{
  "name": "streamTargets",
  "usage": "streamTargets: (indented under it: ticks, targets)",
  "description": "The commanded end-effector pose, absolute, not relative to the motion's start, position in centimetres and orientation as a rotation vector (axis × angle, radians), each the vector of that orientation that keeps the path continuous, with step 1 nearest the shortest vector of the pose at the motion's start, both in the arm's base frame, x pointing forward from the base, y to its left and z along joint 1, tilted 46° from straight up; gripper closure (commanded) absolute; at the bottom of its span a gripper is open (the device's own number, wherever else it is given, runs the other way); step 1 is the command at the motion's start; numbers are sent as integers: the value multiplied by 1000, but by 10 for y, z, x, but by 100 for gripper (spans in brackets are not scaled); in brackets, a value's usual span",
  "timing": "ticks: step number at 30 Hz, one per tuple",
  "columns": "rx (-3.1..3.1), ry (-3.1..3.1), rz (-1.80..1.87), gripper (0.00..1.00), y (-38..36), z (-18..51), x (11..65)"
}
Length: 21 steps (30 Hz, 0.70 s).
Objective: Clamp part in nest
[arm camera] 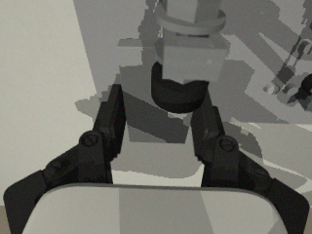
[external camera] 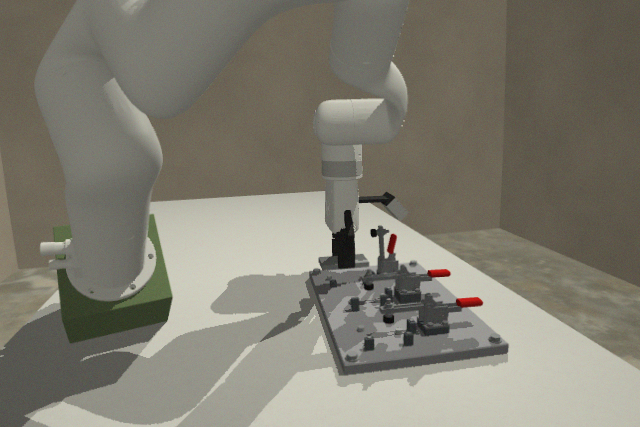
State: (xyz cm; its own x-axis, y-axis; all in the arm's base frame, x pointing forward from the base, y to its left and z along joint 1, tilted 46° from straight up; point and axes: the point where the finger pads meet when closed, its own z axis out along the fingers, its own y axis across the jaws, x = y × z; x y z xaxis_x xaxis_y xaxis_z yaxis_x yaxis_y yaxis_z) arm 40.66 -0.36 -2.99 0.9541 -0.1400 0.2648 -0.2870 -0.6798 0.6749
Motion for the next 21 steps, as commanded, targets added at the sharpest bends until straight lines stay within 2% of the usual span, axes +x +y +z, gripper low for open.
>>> streamTargets:
  ticks: [1, 21]
  targets:
    - [2326, -298, 249, 100, -9, -35, 409]
    - [2326, -298, 249, 100, -16, -42, 410]
